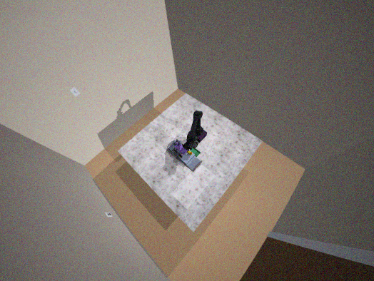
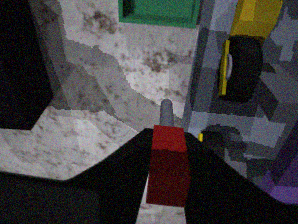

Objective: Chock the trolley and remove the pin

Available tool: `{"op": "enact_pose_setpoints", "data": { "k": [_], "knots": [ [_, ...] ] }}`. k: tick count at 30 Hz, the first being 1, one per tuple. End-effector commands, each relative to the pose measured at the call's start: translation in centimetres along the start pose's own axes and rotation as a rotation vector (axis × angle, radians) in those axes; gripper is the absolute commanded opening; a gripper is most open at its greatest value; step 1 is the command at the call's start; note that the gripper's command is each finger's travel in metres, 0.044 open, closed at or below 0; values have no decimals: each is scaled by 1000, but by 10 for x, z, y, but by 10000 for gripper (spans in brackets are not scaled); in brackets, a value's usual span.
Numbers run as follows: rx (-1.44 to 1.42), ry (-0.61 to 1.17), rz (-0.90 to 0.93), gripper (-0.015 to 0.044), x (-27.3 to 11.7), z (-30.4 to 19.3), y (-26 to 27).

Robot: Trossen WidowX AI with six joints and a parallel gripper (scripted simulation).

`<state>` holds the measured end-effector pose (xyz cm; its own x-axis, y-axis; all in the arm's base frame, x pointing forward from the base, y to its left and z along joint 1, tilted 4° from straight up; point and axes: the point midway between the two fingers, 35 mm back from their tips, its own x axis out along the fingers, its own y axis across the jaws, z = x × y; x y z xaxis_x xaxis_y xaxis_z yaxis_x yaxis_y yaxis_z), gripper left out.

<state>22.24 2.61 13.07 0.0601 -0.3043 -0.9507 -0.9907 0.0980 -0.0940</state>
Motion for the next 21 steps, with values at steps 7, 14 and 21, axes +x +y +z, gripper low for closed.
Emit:
{"op": "enact_pose_setpoints", "data": {
  "k": [7,14,21],
  "knots": [
    [1,-5,1,0,-4,38,3],
    [1,-8,1,0,-8,66,4],
    [-19,-12,0,0,-9,71,5]
  ]
}}
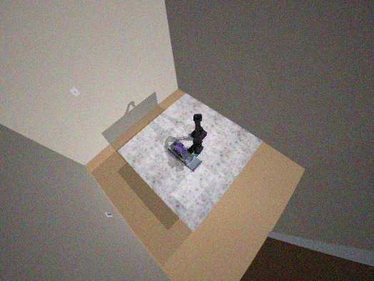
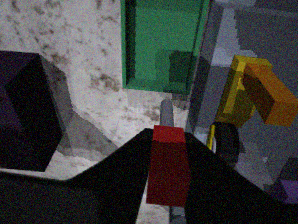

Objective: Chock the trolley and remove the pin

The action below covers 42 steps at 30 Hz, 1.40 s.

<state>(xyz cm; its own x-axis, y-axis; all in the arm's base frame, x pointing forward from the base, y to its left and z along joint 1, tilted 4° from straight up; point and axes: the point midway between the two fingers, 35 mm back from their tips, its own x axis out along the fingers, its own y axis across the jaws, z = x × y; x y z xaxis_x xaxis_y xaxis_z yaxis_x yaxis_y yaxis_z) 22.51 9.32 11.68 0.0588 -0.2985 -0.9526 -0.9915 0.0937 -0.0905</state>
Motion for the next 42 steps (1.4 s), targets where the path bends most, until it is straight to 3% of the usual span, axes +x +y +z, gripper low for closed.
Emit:
{"op": "enact_pose_setpoints", "data": {
  "k": [1,42],
  "knots": [
    [-34,-10,-3,0,-2,3,-1],
    [-1264,-208,-162,0,0,-6,0]
  ]
}}
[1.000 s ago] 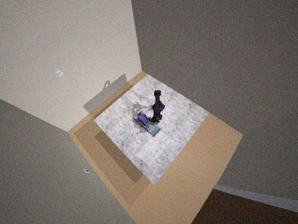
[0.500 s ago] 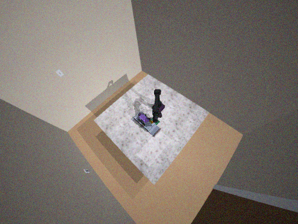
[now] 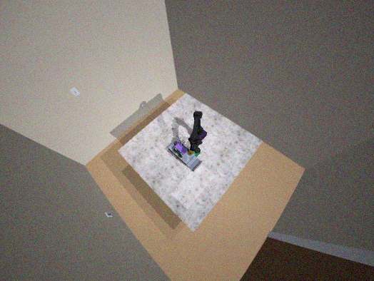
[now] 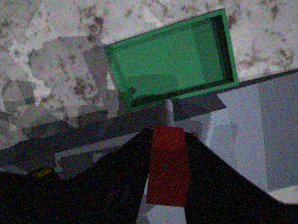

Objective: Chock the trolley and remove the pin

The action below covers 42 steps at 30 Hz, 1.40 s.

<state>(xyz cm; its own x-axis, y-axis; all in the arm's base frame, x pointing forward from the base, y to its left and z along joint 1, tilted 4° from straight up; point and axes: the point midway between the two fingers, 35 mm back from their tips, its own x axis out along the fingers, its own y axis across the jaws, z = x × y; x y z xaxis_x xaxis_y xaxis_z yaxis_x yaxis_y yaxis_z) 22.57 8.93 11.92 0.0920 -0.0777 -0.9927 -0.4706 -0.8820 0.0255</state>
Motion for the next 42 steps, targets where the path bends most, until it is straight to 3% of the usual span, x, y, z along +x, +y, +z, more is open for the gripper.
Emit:
{"op": "enact_pose_setpoints", "data": {
  "k": [1,10,29,42],
  "knots": [
    [-123,-11,-22,0,1,0,2],
    [-374,-18,-70,0,0,-1,3],
    [-394,-21,-73,0,20,9,6],
    [-394,17,96,0,52,4,13]
  ]
}}
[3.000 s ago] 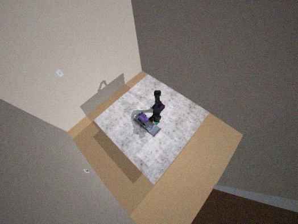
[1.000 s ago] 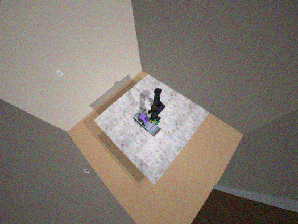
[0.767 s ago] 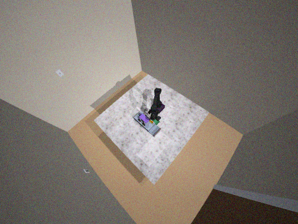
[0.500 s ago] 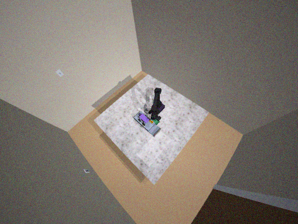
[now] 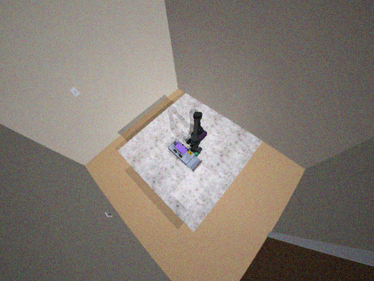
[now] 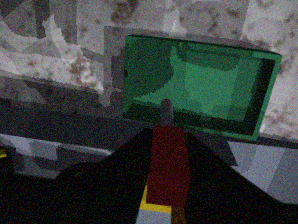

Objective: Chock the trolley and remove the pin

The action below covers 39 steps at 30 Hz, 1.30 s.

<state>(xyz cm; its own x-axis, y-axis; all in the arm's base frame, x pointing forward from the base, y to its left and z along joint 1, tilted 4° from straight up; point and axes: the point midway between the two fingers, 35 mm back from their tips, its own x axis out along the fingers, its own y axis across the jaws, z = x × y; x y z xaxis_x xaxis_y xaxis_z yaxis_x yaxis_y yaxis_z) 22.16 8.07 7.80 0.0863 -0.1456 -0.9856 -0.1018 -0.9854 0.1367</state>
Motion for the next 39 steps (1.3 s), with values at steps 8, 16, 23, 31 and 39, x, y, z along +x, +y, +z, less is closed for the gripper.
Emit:
{"op": "enact_pose_setpoints", "data": {
  "k": [8,16,23,31,39],
  "knots": [
    [1,-4,31,0,33,2,11],
    [1,-4,32,0,47,3,16],
    [1,-4,31,184,46,2,12],
    [1,-4,31,190,47,3,7],
    [1,-4,30,190,48,4,3]
  ]
}}
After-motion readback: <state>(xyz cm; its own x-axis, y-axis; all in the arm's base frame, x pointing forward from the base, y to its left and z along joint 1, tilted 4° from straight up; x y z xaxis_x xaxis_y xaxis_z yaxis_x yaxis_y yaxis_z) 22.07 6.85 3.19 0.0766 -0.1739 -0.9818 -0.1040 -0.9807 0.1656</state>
